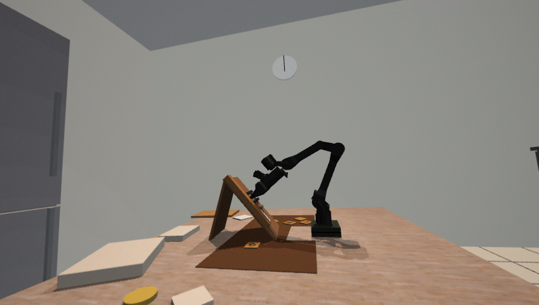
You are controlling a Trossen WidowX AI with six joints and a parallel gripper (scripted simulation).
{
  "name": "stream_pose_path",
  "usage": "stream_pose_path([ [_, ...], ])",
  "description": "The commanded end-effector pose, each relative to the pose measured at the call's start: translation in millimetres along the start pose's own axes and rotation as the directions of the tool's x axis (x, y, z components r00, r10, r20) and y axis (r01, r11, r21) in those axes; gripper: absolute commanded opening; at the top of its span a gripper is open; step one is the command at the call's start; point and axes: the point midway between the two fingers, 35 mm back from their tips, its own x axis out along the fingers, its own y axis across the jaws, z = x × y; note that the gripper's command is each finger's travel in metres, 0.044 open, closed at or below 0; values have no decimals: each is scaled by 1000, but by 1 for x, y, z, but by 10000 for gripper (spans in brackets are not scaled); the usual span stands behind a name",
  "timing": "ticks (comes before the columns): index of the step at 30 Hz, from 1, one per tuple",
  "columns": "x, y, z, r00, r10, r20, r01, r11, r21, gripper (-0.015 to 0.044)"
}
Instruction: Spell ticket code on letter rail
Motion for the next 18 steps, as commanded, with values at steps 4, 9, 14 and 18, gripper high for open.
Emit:
stream_pose_path([
  [4,0,3,-1,1000,-3,-1,3,1000,6,0],
  [9,0,6,-1,1000,-3,-1,3,1000,6,0],
  [14,0,9,-1,1000,-3,-1,3,1000,6,0],
  [18,0,11,-1,1000,-3,-1,3,1000,7,0],
])
